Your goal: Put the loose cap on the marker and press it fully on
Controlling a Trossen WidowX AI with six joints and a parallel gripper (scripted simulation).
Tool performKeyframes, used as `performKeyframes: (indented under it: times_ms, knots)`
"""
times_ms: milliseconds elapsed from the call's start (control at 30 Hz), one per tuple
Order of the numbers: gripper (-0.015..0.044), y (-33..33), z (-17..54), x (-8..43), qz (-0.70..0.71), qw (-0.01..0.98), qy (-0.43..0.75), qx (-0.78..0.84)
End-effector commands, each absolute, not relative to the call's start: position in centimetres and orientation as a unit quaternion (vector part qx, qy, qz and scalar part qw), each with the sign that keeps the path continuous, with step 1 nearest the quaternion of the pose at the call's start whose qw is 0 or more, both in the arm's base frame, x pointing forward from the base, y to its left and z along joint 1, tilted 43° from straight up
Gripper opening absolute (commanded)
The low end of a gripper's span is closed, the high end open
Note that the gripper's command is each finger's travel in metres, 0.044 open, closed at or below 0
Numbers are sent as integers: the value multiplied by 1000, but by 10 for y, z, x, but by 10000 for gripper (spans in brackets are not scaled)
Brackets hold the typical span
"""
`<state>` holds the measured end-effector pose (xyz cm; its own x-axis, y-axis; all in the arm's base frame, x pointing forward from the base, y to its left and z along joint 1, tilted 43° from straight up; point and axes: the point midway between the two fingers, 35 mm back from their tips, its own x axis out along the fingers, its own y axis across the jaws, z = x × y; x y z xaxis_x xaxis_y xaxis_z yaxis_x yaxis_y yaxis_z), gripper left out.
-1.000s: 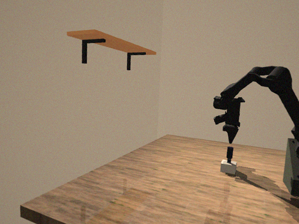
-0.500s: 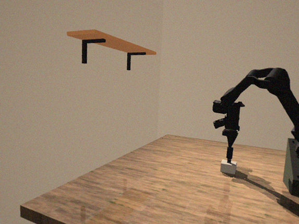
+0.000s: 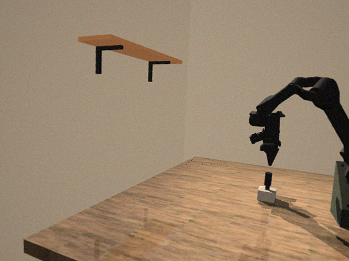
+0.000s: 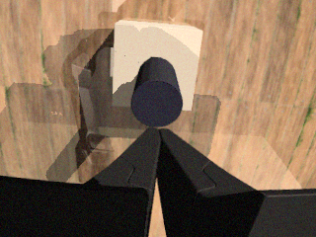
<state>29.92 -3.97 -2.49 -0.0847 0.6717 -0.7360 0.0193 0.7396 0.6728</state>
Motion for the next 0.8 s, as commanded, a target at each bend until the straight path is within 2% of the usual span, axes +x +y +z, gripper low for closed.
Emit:
performKeyframes:
  times_ms: [0, 167, 700, 767]
  knots:
    - [0, -78, 14, 306, 253, 643, 679, 246]
    - [0, -79, 16, 305, 253, 643, 679, 246]
    - [420, -79, 16, 305, 253, 643, 679, 246]
    - [440, -79, 16, 305, 253, 643, 679, 246]
